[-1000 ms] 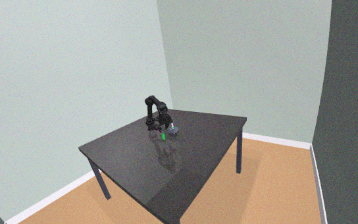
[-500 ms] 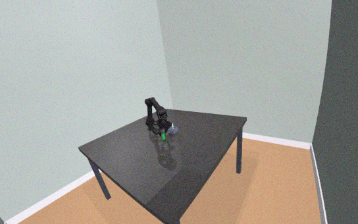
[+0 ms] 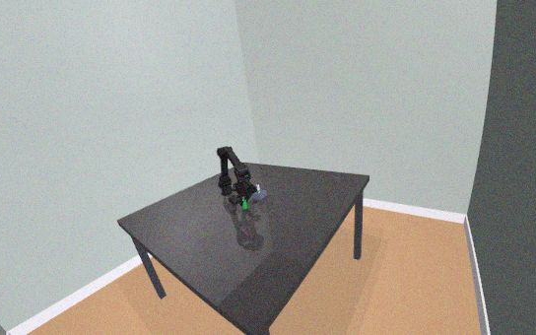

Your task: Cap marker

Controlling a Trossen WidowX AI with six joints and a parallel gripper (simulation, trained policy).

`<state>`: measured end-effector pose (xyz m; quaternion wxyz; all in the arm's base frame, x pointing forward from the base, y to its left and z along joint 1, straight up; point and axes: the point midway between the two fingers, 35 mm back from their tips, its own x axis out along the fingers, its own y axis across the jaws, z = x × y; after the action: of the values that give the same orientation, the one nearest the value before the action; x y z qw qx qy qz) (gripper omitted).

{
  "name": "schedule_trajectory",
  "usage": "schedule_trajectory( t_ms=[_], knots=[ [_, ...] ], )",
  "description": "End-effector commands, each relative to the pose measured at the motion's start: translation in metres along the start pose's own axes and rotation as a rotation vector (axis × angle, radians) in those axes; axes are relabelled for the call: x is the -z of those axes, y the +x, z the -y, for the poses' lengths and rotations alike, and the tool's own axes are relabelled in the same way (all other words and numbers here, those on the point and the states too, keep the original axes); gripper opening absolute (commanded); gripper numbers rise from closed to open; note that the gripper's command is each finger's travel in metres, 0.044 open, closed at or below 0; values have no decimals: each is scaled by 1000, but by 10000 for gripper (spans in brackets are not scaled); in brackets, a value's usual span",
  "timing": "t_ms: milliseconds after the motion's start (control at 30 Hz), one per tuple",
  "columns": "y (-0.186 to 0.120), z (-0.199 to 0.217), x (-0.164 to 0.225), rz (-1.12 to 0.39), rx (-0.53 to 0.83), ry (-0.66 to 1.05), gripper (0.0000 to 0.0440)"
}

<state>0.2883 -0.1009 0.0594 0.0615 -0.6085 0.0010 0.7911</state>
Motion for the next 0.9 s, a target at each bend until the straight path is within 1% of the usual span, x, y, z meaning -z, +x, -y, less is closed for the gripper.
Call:
schedule_trajectory(
  t_ms=[0,333,433,633,867],
  knots=[
    [-5,0,0,-20,-20,-15,88],
    [-42,11,9,-127,-70,-51,65],
    [-51,19,11,-150,-75,-63,66],
    [-67,43,11,-177,-74,-86,68],
    [-82,74,2,-185,-69,-110,62]
  ],
)
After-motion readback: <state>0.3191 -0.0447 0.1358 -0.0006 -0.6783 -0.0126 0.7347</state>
